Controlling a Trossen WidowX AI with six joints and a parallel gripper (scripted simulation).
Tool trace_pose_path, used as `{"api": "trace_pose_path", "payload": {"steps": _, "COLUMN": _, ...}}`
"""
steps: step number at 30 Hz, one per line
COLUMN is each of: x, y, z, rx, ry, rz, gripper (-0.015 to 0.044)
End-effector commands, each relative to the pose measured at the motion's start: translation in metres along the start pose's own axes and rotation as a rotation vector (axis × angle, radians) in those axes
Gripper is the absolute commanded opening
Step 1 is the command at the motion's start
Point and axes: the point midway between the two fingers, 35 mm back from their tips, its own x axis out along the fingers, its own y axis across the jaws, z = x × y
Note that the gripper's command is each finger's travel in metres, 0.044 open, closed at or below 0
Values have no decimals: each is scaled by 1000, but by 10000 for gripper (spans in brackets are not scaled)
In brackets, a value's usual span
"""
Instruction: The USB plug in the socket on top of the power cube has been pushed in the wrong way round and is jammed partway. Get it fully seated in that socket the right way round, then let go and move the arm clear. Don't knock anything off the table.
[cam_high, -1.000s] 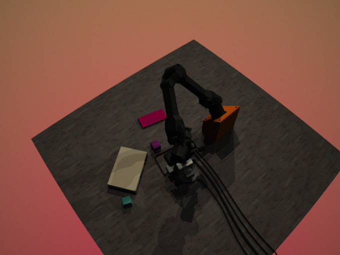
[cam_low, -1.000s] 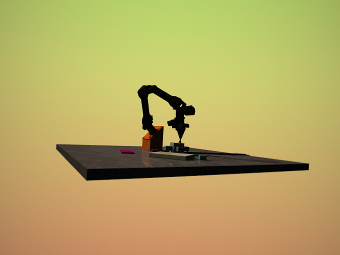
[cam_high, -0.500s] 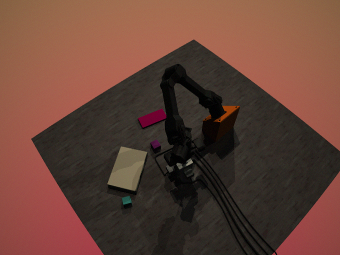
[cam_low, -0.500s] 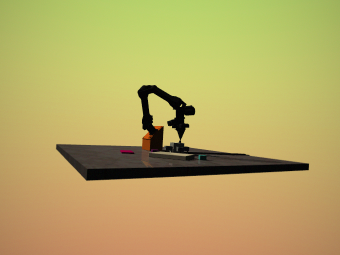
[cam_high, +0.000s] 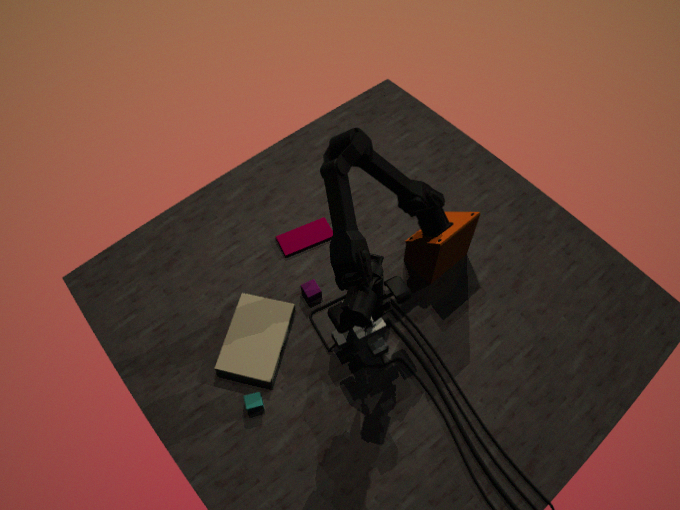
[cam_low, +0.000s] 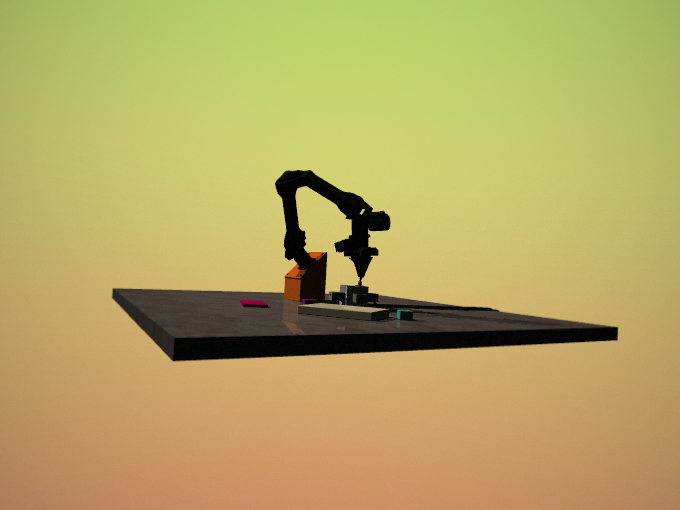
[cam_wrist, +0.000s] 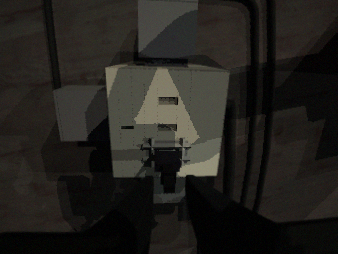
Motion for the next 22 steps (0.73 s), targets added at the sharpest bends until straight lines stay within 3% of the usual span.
{"api": "trace_pose_path", "payload": {"steps": 1, "x": 0, "y": 0, "z": 0, "rx": 0, "ry": 0, "rz": 0, "gripper": 95}}
{"api": "trace_pose_path", "payload": {"steps": 22, "x": -11, "y": 0, "z": -1, "rx": 0, "ry": 1, "rz": 0, "gripper": 95}}
